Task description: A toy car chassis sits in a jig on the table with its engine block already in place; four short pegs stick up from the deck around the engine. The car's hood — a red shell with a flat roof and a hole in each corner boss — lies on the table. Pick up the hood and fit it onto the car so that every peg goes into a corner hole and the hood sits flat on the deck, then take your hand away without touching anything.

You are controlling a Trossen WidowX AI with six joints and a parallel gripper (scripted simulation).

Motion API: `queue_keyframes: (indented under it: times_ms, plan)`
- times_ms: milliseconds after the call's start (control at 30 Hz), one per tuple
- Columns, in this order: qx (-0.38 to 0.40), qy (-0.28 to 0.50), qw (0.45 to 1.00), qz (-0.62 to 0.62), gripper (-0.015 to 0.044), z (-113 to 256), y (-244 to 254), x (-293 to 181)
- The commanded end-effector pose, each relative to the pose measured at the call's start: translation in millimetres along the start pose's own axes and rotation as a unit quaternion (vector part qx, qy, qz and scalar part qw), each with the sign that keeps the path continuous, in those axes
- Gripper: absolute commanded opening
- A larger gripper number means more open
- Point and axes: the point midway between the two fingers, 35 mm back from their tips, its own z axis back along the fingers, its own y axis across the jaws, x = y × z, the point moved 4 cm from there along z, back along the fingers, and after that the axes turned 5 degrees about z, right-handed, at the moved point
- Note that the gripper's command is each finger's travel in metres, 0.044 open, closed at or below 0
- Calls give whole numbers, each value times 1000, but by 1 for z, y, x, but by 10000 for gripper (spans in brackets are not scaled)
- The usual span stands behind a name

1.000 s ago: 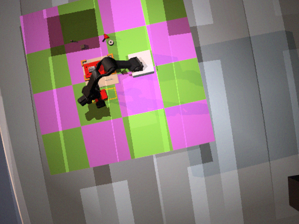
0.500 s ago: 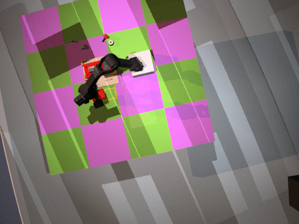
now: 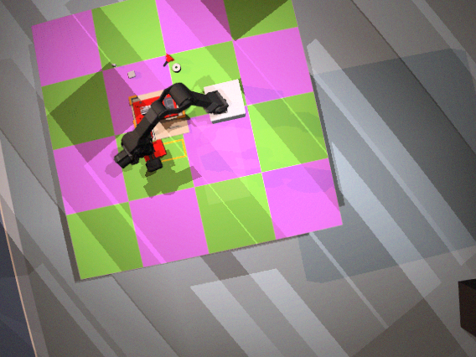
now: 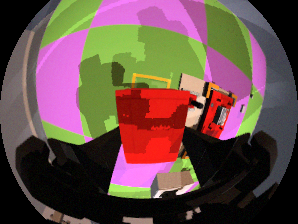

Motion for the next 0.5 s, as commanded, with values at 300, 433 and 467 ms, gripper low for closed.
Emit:
queue_keyframes:
  times_ms: [300,433,467]
  plan:
    - [-8,-3,1000,-16,0,1,-62,2]
    - [-8,-2,1000,-24,0,1,-83,1]
    - [-8,-2,1000,-26,0,1,-88,0]
